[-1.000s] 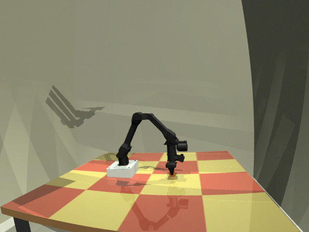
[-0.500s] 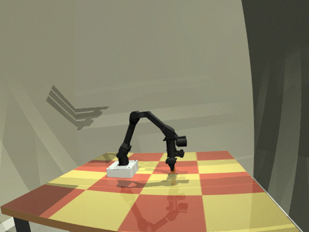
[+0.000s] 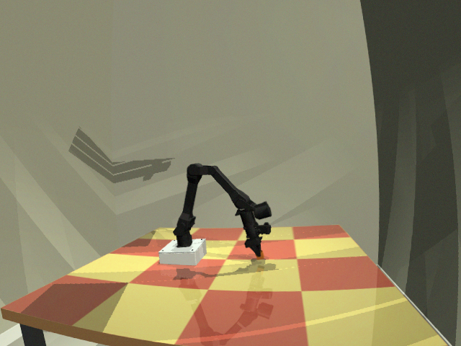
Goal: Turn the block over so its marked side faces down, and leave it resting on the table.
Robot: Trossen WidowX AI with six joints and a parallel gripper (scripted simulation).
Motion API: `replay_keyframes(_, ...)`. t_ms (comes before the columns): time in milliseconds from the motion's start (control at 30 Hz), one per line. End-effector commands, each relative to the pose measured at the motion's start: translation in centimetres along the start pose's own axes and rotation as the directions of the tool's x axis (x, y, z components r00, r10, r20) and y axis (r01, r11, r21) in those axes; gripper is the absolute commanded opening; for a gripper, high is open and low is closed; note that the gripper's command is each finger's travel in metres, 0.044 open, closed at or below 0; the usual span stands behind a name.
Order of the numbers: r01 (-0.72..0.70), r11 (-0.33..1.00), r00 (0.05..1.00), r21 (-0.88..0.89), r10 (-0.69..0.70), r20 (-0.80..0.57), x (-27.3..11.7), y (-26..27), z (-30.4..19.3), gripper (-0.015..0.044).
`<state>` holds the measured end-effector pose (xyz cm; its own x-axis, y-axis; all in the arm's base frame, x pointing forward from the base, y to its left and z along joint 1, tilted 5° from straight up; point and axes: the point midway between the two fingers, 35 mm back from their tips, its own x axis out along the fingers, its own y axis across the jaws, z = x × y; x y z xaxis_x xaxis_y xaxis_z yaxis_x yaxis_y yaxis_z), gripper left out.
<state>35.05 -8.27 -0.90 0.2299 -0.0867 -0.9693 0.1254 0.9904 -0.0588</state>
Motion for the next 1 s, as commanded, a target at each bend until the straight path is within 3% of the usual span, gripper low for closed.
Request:
replay_keyframes(0,-0.005,1.0,0.998,-0.004,0.005,0.056,0.1,0.1,-0.3,0.0)
replay_keyframes(533,-0.001,1.0,0.968,-0.007,0.002,0.251,-0.2,0.1,-0.9,0.0)
replay_keyframes(967,-0.007,1.0,0.91,-0.002,0.007,0.414,2.5,0.0,-0.4,0.0)
